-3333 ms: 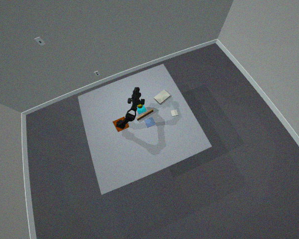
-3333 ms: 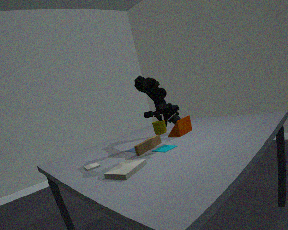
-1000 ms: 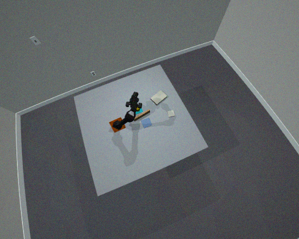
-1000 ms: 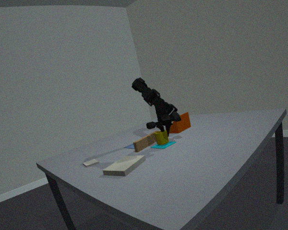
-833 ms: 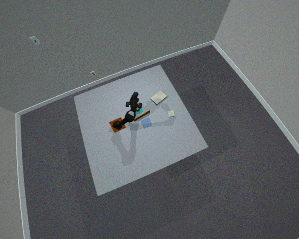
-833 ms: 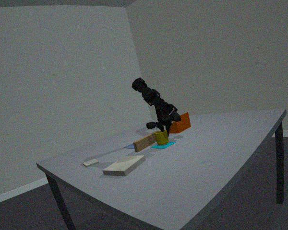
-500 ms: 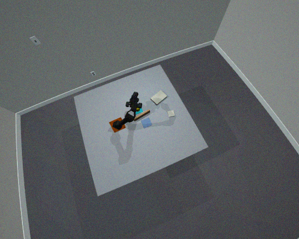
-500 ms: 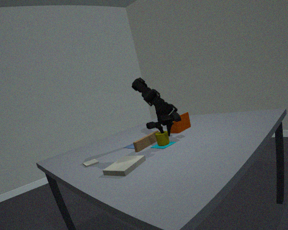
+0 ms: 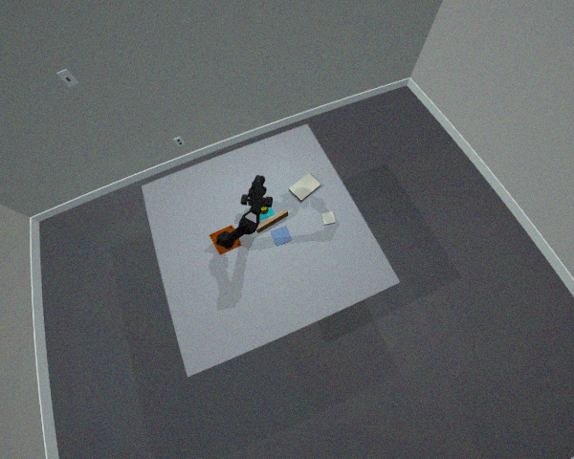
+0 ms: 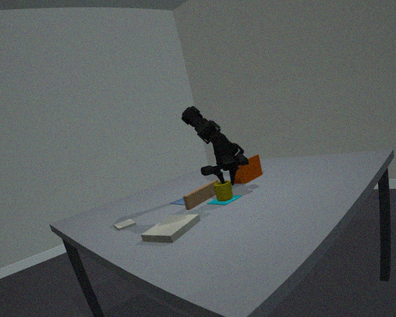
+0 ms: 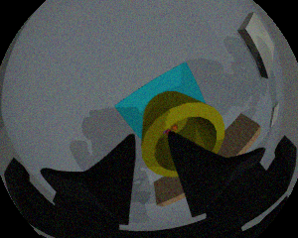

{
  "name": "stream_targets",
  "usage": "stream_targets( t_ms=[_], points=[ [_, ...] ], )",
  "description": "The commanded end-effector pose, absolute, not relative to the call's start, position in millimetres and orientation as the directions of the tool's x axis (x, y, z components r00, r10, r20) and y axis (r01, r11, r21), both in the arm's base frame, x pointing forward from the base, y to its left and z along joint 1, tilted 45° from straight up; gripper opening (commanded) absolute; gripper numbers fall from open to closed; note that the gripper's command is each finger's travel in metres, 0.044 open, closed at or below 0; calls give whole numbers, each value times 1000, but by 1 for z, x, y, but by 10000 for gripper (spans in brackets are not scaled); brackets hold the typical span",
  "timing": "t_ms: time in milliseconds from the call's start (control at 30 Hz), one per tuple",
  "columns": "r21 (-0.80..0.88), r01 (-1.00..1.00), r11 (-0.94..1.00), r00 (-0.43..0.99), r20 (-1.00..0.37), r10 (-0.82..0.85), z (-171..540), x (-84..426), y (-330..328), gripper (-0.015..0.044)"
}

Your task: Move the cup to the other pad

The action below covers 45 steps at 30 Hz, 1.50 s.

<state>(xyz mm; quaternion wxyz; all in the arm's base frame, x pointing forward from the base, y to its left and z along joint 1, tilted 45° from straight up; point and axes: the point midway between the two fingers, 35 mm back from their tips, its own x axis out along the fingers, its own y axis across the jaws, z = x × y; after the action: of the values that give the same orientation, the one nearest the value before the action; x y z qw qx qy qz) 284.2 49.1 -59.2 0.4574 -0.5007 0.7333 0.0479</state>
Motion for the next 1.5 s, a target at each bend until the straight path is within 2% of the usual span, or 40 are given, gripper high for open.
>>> stream_targets(
  t_ms=[0,933,1300,1467],
  points=[
    [-391,-773,499,-79,-722,-687,-54,286,54,147],
    [-386,-777,496,-83,-720,-690,-29,287,80,147],
    [-383,-782,491,-83,-717,-692,-30,288,80,435],
    [-383,-781,492,-83,-718,-691,-19,290,91,440]
  ],
)
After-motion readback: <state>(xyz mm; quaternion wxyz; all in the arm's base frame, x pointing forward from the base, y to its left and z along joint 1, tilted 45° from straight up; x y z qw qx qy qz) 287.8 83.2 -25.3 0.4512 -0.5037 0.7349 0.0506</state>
